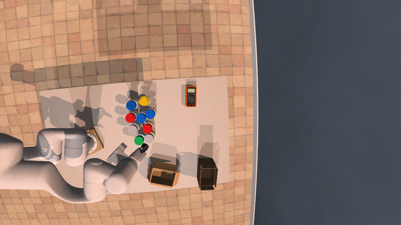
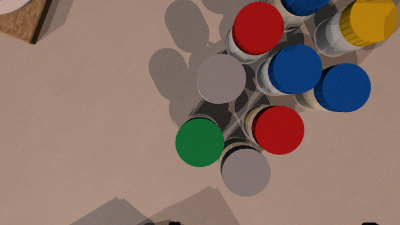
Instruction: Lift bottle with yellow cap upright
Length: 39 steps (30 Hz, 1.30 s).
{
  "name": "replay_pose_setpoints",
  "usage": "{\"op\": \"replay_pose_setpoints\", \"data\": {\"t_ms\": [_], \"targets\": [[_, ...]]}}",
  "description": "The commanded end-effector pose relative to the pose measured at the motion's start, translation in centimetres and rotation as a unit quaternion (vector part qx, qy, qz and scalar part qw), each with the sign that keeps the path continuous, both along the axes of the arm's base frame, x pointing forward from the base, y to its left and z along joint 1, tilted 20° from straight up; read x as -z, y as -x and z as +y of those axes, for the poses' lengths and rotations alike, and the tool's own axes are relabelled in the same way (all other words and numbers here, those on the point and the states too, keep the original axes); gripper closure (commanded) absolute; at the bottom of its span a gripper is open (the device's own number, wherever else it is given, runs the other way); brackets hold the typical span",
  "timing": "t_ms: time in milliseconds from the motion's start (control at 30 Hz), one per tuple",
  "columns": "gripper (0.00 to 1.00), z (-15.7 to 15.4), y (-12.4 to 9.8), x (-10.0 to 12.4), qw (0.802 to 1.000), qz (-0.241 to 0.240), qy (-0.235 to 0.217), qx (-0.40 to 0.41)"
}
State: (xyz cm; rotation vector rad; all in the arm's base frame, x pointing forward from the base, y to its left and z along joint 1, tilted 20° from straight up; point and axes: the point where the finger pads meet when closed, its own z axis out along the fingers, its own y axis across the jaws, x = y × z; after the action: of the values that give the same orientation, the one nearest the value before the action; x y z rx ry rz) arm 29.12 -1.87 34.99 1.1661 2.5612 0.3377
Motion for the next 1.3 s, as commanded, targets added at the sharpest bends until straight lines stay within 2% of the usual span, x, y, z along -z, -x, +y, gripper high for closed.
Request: {"op": "replay_pose_setpoints", "data": {"t_ms": [0,533,567,867,1100,1267], "targets": [[0.00,0.0,0.0,-0.2,1.000,-0.002,0.000,0.000],[0.00,0.0,0.0,-0.2,1.000,-0.002,0.000,0.000],[0.21,0.5,-0.2,-0.5,1.000,-0.002,0.003,-0.009],[0.21,4.8,-2.0,-3.7,0.995,-0.003,0.026,-0.095],[0.21,4.8,-2.0,-3.7,0.995,-0.003,0.026,-0.095],[0.21,7.5,-2.6,-5.3,0.989,-0.007,0.038,-0.140]]}}
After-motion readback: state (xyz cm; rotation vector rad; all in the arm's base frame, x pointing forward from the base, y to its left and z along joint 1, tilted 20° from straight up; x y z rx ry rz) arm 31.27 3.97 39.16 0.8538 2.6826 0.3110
